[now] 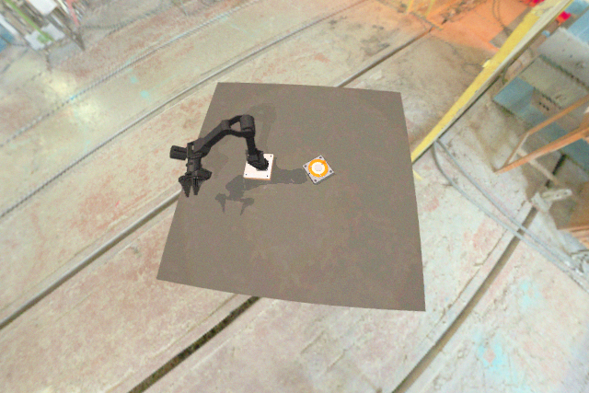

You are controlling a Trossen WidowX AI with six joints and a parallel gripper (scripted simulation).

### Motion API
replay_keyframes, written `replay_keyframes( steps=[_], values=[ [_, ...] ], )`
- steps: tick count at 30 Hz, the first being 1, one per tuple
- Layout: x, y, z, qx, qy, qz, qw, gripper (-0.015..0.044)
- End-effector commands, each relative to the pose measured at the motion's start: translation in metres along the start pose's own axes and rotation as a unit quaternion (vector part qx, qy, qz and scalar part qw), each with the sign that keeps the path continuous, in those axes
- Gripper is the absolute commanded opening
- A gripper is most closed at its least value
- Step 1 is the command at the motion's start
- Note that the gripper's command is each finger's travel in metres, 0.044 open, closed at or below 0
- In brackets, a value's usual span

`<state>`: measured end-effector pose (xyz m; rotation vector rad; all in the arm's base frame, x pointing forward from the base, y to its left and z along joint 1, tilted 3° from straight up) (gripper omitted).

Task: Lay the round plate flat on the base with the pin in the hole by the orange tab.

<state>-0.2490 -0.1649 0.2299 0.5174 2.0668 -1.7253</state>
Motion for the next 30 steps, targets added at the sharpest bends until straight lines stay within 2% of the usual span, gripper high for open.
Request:
replay_keyframes(
  steps=[1,8,10,15,19,24,26,30],
  values=[
    [-0.001,0.0,0.002,-0.003,-0.002,-0.004,1.0,0.0374],
    [-0.035,0.019,0.081,-0.102,-0.078,-0.149,0.98,0.019],
    [-0.041,0.023,0.088,-0.111,-0.087,-0.163,0.976,0.0138],
    [-0.082,0.048,0.133,-0.17,-0.156,-0.271,0.935,0.0006],
    [-0.104,0.065,0.153,-0.199,-0.194,-0.329,0.903,0.0],
    [-0.153,0.107,0.184,-0.252,-0.276,-0.448,0.812,0.0],
    [-0.161,0.112,0.187,-0.253,-0.289,-0.457,0.802,0.0],
    [-0.202,0.142,0.196,-0.262,-0.356,-0.515,0.735,0.0]
  ],
)
Point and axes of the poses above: the point midway between the two fingers, 35 mm back from their tips, its own z axis out along the fingers, its own x axis across the jaws, y = z × x, the point moved 5 cm from there along -z, back along the fingers, and after that the axes turned 1 degree about -z, right-handed, at the moved point
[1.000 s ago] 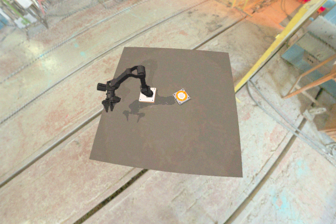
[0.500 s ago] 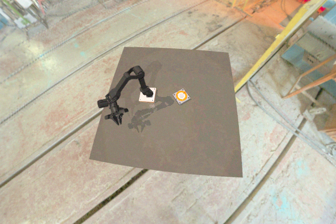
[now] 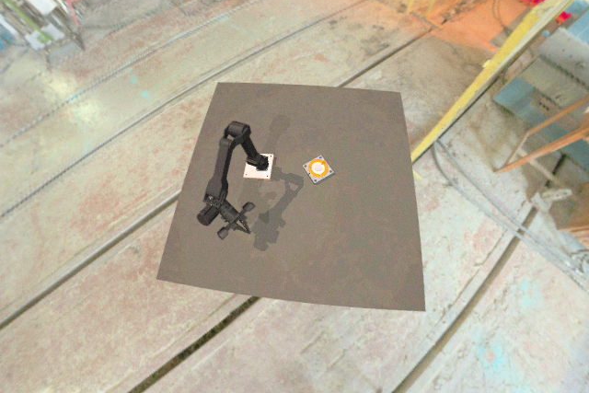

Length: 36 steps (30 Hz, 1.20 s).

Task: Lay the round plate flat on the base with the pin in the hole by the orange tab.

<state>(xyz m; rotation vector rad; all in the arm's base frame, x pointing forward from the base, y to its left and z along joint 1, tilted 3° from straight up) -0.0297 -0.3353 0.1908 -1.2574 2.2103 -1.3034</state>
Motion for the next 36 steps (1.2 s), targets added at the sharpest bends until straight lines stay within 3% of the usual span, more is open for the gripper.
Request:
replay_keyframes(
  steps=[1,12,18,20,26,28,34,36],
  values=[
    [-0.028,-0.023,0.039,-0.016,-0.066,-0.1,0.993,0.0],
    [-0.103,-0.064,0.094,-0.02,-0.2,-0.271,0.941,0.0],
    [-0.178,-0.091,0.129,-0.015,-0.302,-0.486,0.82,0.0],
    [-0.188,-0.092,0.132,-0.012,-0.313,-0.508,0.802,0.0],
    [-0.275,-0.104,0.142,0.022,-0.397,-0.682,0.615,0.0],
    [-0.285,-0.105,0.142,0.027,-0.405,-0.699,0.589,0.0],
    [-0.372,-0.107,0.131,0.085,-0.457,-0.818,0.339,0.0],
    [-0.381,-0.107,0.13,0.093,-0.46,-0.828,0.307,0.0]
  ],
)
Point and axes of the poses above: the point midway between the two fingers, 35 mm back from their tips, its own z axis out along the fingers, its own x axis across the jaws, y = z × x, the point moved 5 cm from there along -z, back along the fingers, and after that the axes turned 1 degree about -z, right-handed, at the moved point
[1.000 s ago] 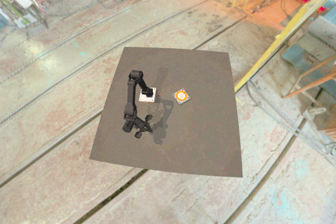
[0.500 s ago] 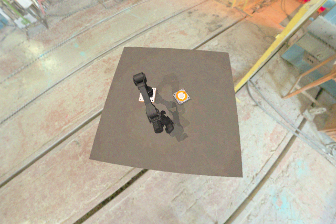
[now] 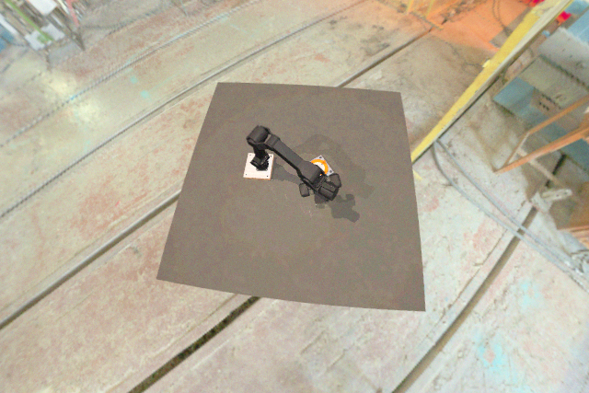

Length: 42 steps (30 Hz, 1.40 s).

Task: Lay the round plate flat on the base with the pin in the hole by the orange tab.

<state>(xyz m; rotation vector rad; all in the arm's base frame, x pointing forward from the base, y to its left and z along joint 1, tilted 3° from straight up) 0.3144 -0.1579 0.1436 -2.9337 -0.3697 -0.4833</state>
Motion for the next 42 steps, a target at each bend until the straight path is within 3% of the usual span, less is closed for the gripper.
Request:
replay_keyframes(
  steps=[1,6,8,13,24,34,42],
  values=[
    [0.024,-0.033,0.018,0.017,-0.053,-0.148,0.987,0.0],
    [0.059,-0.094,0.04,0.044,-0.122,-0.391,0.911,0.0],
    [0.062,-0.102,0.043,0.047,-0.129,-0.418,0.898,0.0],
    [0.079,-0.154,0.056,0.069,-0.172,-0.583,0.791,0.0],
    [0.079,-0.156,0.057,0.07,-0.173,-0.589,0.786,0.0],
    [0.063,-0.151,0.098,0.07,-0.173,-0.589,0.786,0.0],
    [0.061,-0.153,0.101,0.07,-0.173,-0.589,0.786,0.0]
  ],
)
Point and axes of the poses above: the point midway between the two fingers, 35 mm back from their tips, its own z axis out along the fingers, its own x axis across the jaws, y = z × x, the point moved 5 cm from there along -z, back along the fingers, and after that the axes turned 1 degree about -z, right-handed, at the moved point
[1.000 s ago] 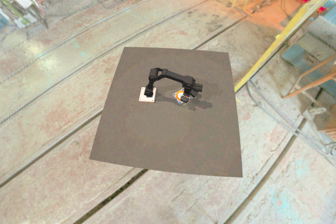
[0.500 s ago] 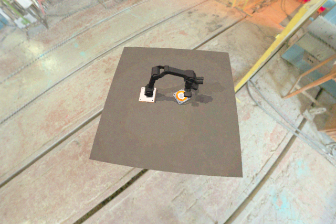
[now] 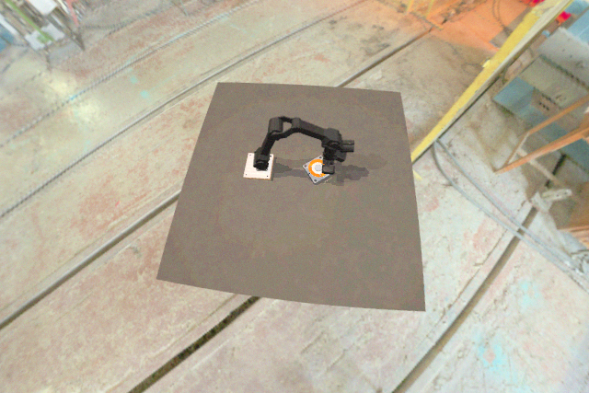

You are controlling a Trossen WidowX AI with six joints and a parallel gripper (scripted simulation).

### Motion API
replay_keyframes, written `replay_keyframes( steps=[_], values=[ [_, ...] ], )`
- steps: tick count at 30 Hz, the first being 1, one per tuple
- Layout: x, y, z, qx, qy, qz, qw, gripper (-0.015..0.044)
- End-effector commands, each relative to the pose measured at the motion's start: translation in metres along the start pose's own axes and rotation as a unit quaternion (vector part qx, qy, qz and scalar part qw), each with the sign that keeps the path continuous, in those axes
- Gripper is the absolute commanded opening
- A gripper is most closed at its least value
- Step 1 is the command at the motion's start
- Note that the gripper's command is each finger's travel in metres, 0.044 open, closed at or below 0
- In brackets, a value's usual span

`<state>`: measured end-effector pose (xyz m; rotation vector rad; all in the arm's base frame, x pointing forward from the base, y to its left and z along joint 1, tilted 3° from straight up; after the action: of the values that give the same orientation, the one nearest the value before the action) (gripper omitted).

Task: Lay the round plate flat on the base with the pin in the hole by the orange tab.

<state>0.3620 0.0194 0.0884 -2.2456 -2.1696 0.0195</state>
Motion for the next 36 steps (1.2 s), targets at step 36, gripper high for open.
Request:
replay_keyframes(
  steps=[36],
  values=[
    [0.019,-0.022,0.004,0.002,-0.001,-0.002,1.0,0.0]
  ],
)
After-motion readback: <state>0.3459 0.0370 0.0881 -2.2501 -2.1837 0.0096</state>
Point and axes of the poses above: the point midway between the two fingers, 35 mm back from their tips, its own z axis out along the fingers, its own x axis across the jaws, y = z × x, the point moved 5 cm from there along -z, back along the fingers, and after that the axes turned 1 degree about -z, right-handed, at the moved point
